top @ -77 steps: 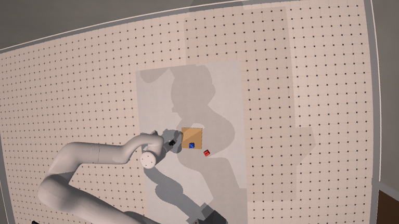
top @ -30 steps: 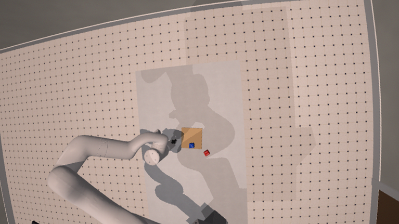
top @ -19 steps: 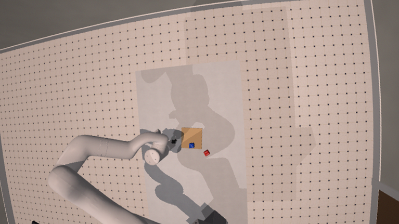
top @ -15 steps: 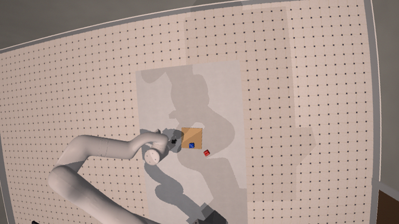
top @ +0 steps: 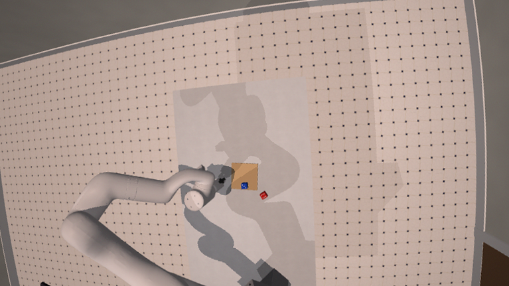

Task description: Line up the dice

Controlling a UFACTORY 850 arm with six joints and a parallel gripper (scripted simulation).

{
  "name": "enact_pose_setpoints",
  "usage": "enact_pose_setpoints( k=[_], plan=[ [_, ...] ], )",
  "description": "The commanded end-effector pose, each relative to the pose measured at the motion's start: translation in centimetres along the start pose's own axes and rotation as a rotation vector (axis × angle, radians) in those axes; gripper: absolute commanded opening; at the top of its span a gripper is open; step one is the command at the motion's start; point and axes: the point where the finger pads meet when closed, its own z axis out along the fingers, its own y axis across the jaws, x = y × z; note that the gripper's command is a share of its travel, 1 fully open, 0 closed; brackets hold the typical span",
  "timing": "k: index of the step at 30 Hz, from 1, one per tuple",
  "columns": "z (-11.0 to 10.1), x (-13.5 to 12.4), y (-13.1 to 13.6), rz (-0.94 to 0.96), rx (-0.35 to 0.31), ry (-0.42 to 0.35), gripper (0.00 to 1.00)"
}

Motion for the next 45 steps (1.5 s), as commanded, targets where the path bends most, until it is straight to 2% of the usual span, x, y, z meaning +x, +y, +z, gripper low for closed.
enact_pose_setpoints(
  k=[1, 19, 25, 38, 45],
  plan=[
    [0.0, 0.0, 0.0, 0.000, 0.000, 0.001, 0.47],
    [0.2, 0.0, 0.0, 0.000, 0.000, 0.001, 0.47],
    [0.7, 0.0, 0.0, 0.000, 0.000, 0.001, 0.47],
    [3.1, 0.0, 0.0, 0.000, 0.000, 0.001, 0.47],
    [3.4, 0.0, 0.0, 0.000, 0.000, 0.001, 0.47]
  ],
)
